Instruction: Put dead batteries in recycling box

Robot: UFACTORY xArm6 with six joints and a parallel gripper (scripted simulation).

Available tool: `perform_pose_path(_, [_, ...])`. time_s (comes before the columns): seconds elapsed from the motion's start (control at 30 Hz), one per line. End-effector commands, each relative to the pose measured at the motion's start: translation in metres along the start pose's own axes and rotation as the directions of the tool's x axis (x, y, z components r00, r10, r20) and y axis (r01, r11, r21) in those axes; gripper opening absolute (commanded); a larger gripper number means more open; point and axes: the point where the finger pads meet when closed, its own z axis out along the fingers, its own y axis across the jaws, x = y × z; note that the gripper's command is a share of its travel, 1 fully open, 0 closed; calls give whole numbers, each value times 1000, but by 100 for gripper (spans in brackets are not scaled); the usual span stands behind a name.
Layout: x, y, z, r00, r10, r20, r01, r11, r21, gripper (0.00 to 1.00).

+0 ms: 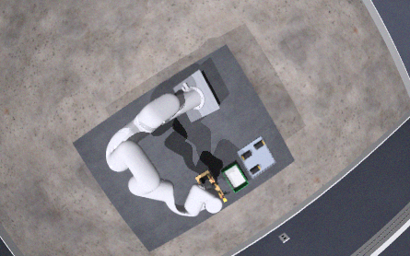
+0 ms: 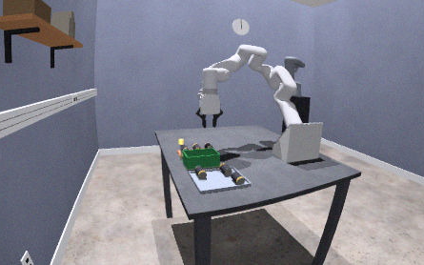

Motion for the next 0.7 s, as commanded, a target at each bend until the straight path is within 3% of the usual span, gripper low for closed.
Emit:
perform_pose_path(0.0, [-10,-1,-2,1000,1,0,-1,1000,3,51])
perform_pose_path(0.17, [-29,-1,-2,1000,1,0,-1,1000,3,51])
perform_pose_path(0.57, [-163,0,-2,1000,1,0,-1,1000,3,51])
perform_pose_path(0.63, [-163,0,-2,1000,1,0,-1,1000,3,51])
perform_pose_path(0.67, [-178,0,-2,1000,1,0,-1,1000,3,51])
